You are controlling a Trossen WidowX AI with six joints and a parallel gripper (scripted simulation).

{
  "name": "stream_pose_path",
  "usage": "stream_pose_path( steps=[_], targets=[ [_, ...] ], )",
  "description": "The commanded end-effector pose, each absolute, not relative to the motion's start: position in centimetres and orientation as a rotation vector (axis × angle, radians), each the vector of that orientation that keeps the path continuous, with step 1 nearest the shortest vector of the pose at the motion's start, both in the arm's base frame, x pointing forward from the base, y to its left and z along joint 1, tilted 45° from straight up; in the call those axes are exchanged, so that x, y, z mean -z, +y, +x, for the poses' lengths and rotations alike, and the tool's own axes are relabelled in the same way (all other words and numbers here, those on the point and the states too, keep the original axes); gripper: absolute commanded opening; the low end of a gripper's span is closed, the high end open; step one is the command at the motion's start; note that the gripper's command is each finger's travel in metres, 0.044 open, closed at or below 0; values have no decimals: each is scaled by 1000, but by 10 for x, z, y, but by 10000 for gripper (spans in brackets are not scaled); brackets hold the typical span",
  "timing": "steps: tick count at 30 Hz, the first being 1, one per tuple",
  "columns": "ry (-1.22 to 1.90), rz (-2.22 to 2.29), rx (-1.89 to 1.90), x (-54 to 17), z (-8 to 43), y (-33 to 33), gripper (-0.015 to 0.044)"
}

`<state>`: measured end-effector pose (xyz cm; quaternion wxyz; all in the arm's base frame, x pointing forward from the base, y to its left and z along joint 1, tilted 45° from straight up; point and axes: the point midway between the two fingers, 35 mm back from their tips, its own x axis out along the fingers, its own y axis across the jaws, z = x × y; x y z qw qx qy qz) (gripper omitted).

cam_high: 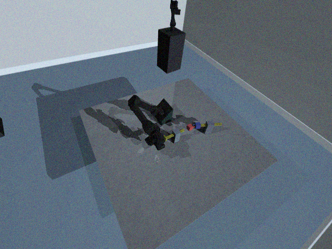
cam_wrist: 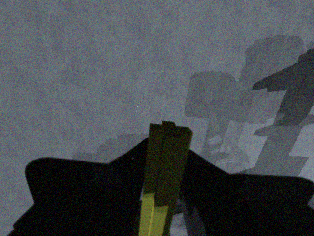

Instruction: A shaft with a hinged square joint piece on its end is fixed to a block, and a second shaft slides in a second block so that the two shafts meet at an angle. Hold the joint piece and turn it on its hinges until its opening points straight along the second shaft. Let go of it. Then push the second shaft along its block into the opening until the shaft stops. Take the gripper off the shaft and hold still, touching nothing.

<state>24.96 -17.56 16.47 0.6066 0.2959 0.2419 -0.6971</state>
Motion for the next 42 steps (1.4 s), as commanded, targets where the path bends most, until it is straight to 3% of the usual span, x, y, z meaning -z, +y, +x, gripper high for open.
stream_pose_path(
  steps=[1, 2, 42],
  targets=[
    [557, 687, 1613, -165, 250, -176, 20],
    [557, 687, 1613, -165, 250, -176, 0],
    [552, 690, 1593, -126, 256, -139, 0]
  ],
)
